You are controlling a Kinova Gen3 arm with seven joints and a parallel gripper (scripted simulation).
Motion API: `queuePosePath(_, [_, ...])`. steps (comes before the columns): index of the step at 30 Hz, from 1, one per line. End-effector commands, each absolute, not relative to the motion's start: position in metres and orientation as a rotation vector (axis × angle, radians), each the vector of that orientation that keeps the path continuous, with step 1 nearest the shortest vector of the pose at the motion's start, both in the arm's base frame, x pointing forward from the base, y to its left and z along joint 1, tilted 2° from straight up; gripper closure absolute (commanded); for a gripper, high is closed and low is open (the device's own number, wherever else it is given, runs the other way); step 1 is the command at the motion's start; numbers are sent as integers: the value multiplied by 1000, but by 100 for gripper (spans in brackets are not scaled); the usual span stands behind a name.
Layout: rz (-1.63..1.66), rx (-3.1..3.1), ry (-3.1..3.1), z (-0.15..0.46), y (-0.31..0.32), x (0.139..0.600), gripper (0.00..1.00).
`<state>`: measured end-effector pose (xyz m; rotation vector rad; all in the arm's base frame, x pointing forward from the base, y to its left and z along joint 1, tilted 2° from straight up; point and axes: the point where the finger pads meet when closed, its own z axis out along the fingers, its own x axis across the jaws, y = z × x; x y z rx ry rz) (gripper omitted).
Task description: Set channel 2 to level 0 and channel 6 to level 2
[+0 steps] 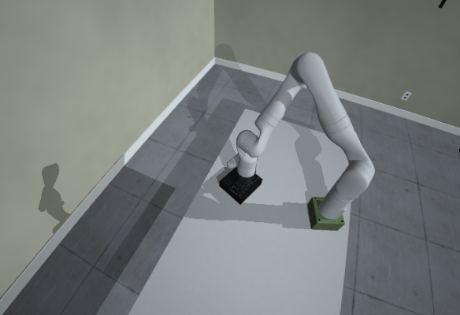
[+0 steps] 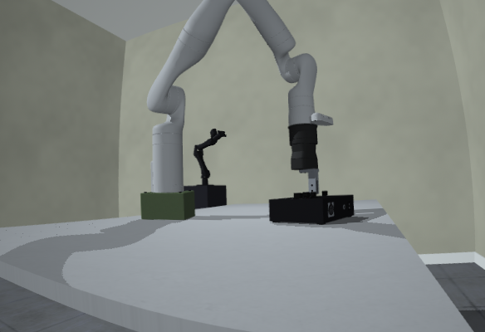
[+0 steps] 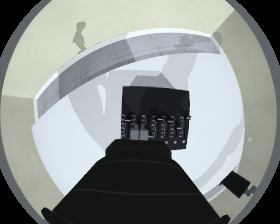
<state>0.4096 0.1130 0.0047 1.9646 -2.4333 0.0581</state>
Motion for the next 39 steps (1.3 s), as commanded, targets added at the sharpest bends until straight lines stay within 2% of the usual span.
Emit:
queuePosePath(1, [63,1973,-2434,6,115,410,100])
queuePosePath(39, [63,1973,-2434,6,114,412,100])
